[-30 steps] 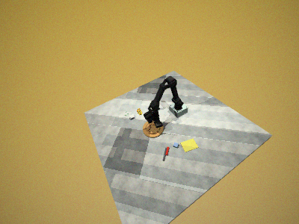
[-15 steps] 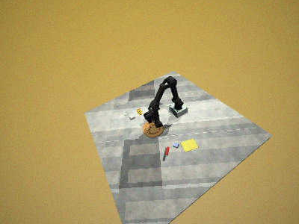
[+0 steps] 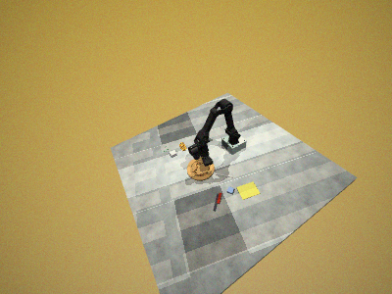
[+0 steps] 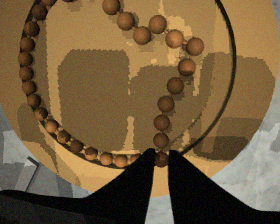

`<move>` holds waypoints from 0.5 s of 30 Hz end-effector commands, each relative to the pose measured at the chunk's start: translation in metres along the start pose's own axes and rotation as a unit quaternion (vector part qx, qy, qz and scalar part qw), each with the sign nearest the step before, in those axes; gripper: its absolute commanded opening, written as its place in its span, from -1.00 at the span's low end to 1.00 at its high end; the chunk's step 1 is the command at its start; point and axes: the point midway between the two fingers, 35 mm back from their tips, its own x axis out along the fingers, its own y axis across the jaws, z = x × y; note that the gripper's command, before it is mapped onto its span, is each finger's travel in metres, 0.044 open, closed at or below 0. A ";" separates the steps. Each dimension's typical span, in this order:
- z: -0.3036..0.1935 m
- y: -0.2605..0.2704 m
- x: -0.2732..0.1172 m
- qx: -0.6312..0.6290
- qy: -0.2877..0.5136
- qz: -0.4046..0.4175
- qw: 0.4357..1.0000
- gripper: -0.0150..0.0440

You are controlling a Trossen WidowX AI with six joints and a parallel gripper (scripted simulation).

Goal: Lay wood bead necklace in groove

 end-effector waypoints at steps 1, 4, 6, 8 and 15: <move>-0.004 -0.004 0.001 -0.002 0.004 -0.002 1.000 -0.49; -0.004 -0.004 0.001 -0.002 0.004 -0.002 1.000 -0.49; -0.004 -0.004 0.001 -0.002 0.004 -0.002 1.000 -0.49; -0.004 -0.004 0.002 -0.002 0.004 -0.002 1.000 -0.49; -0.005 -0.004 0.009 -0.002 0.004 -0.002 1.000 -0.49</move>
